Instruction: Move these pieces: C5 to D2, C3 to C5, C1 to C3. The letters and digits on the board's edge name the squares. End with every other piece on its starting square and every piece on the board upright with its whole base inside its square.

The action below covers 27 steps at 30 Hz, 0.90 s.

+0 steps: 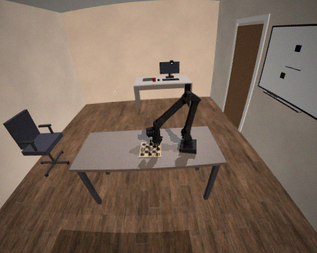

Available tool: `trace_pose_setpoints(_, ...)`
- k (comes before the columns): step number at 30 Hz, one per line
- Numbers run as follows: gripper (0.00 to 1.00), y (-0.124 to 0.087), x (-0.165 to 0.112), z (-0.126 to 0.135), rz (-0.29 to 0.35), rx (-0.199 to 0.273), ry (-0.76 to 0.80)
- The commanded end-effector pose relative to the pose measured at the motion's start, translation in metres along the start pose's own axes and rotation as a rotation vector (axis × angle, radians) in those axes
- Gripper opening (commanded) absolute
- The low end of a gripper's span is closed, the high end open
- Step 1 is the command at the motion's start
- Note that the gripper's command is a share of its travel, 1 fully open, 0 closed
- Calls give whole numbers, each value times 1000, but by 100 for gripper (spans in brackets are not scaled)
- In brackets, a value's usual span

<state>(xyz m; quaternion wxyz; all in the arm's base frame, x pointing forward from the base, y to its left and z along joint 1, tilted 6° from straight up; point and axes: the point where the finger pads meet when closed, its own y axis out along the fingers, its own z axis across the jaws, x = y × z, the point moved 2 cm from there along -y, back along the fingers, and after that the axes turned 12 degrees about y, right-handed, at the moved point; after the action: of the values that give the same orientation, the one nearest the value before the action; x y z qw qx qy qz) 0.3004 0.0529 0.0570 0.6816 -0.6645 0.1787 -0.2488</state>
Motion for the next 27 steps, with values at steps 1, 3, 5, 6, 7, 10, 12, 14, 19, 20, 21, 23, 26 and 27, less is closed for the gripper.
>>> trace_pose_setpoints(1, 32, 0, 6, 3, -13, 8, -8)
trace_pose_setpoints(3, 32, 0, 6, 3, -13, 8, -8)
trace_pose_setpoints(5, 32, 0, 6, 3, -13, 8, -8)
trace_pose_setpoints(6, 32, 0, 6, 3, -13, 8, -8)
trace_pose_setpoints(7, 32, 0, 6, 3, -13, 8, -8)
trace_pose_setpoints(10, 32, 0, 6, 3, -13, 8, -8)
trace_pose_setpoints(12, 32, 0, 6, 3, -13, 8, -8)
trace_pose_setpoints(14, 32, 0, 6, 3, -13, 8, -8)
trace_pose_setpoints(19, 32, 0, 6, 3, -13, 8, -8)
trace_pose_setpoints(20, 32, 0, 6, 3, -13, 8, -8)
trace_pose_setpoints(21, 32, 0, 6, 3, -13, 8, -8)
trace_pose_setpoints(23, 32, 0, 6, 3, -13, 8, -8)
trace_pose_setpoints(26, 32, 0, 6, 2, -12, 7, -8)
trace_pose_setpoints(27, 32, 0, 4, 1, -12, 6, -9)
